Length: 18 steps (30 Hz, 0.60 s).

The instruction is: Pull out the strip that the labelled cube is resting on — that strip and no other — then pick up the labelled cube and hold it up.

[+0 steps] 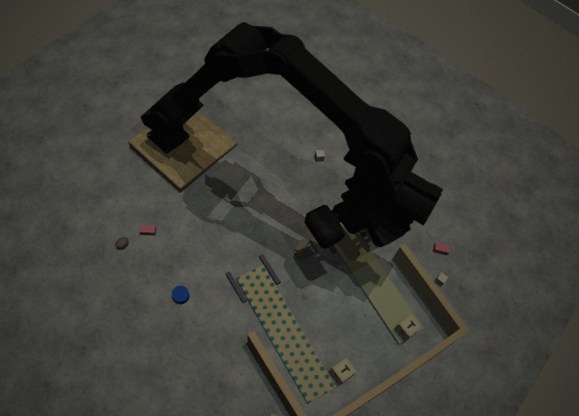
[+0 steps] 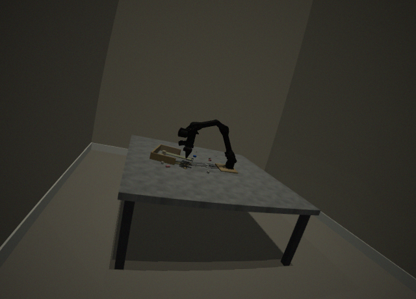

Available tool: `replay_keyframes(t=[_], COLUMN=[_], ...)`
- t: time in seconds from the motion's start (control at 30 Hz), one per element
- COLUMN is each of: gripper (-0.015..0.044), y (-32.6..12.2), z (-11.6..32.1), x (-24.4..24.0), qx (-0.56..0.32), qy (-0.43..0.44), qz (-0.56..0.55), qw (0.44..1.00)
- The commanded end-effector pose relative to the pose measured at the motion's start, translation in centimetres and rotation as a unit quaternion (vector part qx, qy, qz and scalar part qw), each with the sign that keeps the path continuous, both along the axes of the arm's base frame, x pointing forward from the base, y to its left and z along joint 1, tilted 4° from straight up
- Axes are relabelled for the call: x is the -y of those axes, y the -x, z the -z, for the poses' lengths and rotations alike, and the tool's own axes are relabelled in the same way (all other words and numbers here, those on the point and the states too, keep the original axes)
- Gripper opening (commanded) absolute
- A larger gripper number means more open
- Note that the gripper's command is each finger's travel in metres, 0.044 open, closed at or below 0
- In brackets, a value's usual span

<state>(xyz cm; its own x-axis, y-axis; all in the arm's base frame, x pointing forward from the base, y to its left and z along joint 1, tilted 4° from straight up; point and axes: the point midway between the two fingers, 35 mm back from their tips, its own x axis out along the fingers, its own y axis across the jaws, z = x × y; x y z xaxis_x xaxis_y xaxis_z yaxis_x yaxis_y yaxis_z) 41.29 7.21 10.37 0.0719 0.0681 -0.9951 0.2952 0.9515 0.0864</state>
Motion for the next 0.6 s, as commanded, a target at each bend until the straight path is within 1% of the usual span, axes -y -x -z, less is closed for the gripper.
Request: replay_keyframes(t=[0.0, 0.57], gripper=[0.0000, 0.0000], y=[0.0, -0.2], z=[0.8, 3.6], x=[0.0, -0.3], qx=[-0.004, -0.004], qy=[0.002, 0.002], qz=[0.002, 0.002], qw=[1.000, 1.000])
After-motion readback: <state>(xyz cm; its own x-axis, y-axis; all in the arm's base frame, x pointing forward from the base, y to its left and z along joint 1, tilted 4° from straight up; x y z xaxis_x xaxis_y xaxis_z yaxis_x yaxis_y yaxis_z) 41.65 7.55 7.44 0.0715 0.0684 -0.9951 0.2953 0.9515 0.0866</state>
